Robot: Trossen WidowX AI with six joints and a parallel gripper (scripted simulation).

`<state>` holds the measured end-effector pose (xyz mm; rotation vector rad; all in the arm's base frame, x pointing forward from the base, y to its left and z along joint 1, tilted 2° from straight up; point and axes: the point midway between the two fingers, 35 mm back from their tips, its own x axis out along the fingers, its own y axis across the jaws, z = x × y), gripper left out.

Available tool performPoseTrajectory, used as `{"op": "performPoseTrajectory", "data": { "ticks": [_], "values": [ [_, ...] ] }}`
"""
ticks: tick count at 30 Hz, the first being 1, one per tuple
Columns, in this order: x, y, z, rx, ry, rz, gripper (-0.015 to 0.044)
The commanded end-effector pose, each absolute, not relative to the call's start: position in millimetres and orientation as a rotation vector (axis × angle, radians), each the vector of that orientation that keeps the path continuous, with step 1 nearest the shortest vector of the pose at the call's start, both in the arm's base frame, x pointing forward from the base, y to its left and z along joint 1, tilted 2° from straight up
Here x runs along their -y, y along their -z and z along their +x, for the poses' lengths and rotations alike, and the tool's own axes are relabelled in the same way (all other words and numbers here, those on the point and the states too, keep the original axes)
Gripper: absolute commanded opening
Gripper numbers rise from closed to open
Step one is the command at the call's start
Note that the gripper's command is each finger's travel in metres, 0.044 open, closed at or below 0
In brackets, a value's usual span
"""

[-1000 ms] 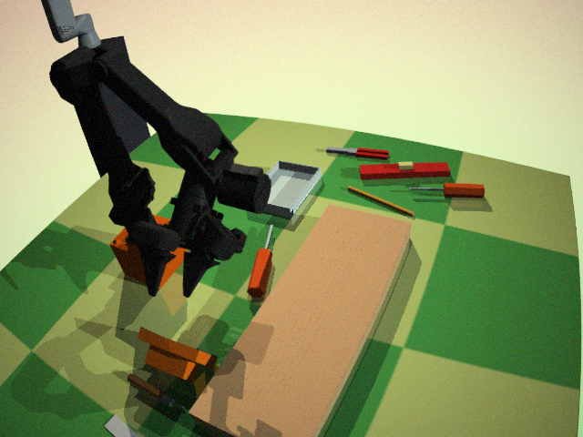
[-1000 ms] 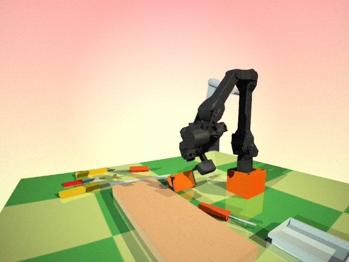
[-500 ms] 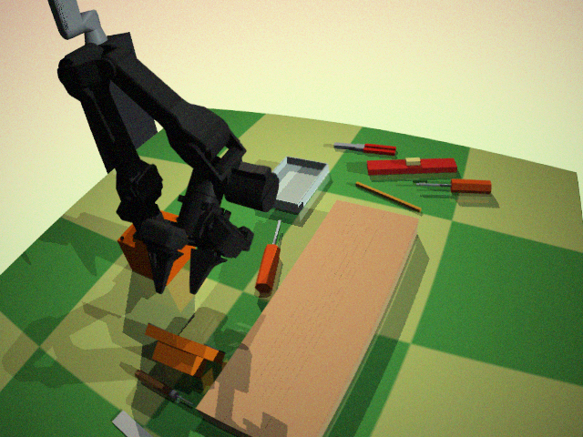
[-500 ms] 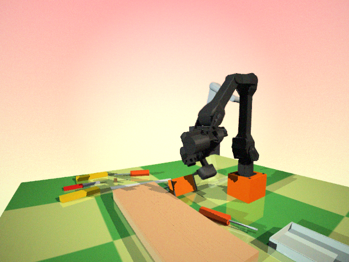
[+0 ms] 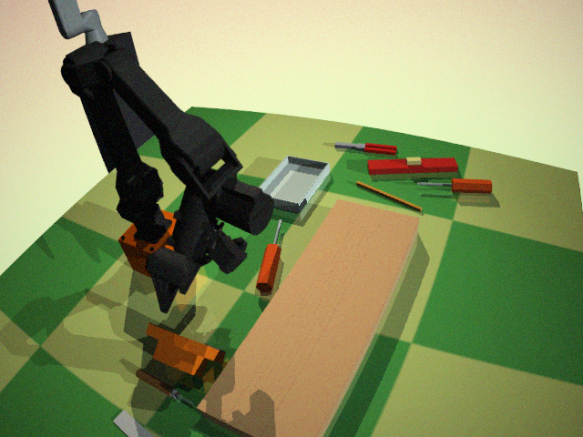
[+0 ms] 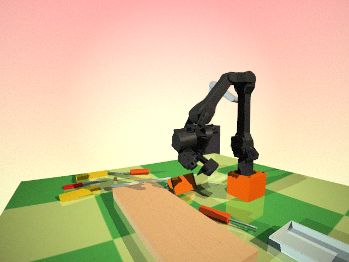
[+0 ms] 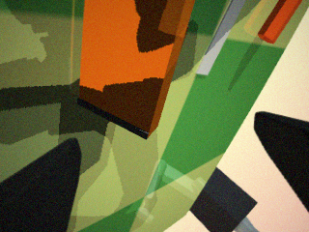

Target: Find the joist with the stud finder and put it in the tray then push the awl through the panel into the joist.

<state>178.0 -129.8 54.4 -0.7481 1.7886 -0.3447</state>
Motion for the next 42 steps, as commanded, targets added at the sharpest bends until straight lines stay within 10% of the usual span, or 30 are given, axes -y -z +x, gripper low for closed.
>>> {"op": "performPoseTrajectory", "data": {
  "ticks": [1,42],
  "values": [
    [152,-40,181,-1.875,-0.287,-0.801,0.044],
    [222,-30,179,-1.162,-1.238,-1.195,0.044]
  ]
}}
